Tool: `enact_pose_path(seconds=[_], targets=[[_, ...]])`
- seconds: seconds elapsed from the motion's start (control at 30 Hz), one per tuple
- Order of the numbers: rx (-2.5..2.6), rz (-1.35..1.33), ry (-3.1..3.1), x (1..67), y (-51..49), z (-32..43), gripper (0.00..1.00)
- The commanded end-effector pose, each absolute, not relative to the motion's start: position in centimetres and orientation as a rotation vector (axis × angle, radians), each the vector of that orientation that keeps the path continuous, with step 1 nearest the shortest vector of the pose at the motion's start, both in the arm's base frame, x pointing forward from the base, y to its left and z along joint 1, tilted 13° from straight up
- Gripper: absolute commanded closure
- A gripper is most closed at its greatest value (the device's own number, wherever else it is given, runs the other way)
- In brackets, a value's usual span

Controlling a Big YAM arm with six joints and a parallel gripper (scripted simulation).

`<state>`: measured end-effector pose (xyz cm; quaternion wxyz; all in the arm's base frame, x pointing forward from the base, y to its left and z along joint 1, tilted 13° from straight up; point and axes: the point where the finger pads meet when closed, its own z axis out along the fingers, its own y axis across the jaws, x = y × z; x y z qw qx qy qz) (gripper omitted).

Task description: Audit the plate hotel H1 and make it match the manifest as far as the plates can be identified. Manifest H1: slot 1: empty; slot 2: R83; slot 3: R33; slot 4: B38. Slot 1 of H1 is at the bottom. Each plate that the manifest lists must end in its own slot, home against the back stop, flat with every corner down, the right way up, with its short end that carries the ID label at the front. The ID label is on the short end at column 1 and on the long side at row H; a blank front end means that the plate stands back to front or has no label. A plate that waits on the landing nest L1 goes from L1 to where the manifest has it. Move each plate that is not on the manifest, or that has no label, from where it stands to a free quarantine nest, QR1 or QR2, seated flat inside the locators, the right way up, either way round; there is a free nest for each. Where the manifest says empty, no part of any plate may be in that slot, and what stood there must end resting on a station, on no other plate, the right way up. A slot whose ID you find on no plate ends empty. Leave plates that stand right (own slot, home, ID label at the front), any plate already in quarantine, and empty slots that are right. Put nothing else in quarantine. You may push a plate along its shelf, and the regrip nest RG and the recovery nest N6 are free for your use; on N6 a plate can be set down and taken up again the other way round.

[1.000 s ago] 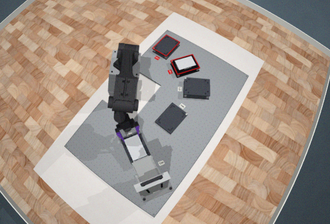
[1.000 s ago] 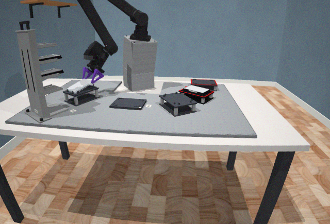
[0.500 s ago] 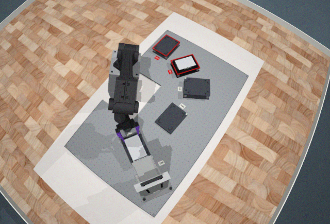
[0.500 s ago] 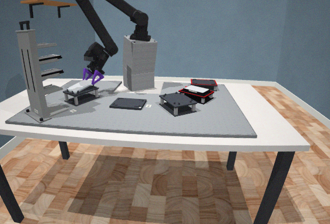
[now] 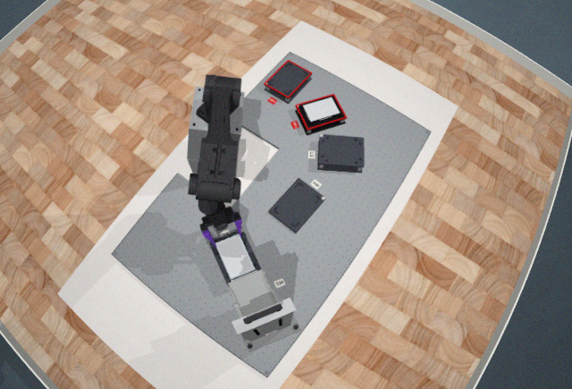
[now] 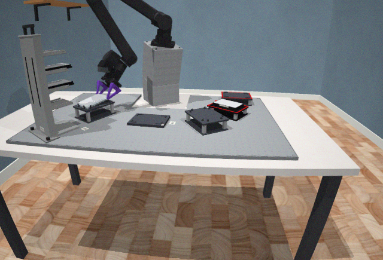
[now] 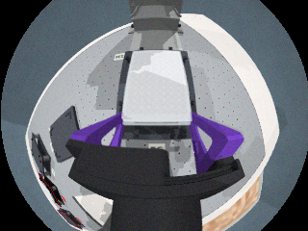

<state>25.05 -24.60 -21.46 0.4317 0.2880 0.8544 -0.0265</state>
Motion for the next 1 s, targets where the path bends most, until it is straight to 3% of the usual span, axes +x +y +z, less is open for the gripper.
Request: enact_pose_path(seconds=[0.0, 0.9, 0.93, 0.97], targets=[[0.706, -0.074, 2.109, 25.7, -25.0, -21.4, 0.14], [0.712, -0.059, 2.126, 25.8, -24.5, -22.8, 0.14], [0.711, -0.07, 2.121, 25.5, -24.6, -22.3, 0.07], [0.711, -0.07, 2.121, 25.5, -24.6, -22.3, 0.07]])
